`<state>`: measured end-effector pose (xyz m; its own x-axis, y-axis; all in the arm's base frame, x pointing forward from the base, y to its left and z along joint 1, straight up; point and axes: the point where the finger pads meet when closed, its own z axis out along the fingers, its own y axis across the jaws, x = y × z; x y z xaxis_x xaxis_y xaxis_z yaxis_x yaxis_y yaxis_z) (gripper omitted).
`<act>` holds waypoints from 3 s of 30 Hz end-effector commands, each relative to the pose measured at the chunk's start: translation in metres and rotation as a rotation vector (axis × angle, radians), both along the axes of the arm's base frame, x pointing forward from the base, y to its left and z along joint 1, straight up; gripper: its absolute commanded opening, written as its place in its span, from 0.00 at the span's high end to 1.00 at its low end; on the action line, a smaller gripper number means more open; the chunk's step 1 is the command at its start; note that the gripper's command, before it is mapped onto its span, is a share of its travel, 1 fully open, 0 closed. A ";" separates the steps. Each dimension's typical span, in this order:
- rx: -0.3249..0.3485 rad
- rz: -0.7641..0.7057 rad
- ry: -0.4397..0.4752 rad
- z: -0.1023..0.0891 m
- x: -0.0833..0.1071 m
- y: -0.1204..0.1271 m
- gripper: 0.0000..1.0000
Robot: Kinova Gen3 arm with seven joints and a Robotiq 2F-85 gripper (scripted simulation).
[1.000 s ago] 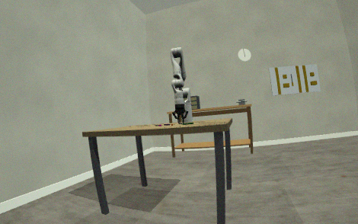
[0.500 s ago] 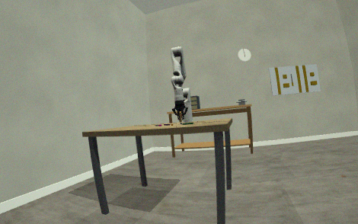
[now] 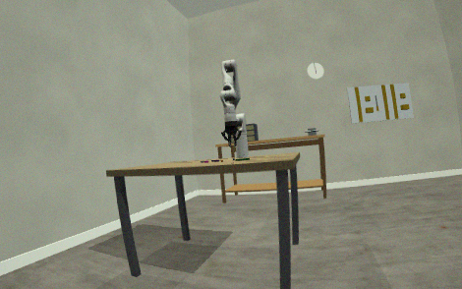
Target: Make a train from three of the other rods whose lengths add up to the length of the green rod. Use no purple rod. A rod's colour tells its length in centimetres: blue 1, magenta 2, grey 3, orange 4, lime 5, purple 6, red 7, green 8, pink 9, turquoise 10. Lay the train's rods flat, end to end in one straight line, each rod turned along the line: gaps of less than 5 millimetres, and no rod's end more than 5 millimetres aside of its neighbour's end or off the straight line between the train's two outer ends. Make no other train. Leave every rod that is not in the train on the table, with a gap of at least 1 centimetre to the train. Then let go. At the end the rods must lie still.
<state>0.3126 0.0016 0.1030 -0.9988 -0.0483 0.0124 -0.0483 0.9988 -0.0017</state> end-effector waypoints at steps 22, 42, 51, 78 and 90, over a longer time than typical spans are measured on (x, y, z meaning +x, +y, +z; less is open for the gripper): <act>0.001 0.000 -0.019 0.009 0.004 0.000 0.00; 0.005 -0.214 -0.019 -0.004 0.026 -0.124 0.00; 0.000 -0.335 -0.019 -0.013 0.014 -0.204 0.00; 0.000 -0.339 -0.019 -0.013 0.014 -0.206 0.76; 0.000 -0.339 -0.019 -0.013 0.014 -0.206 0.76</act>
<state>0.3260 -0.2041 0.0895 -0.9581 0.2864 -0.0049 0.2864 0.9581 0.0011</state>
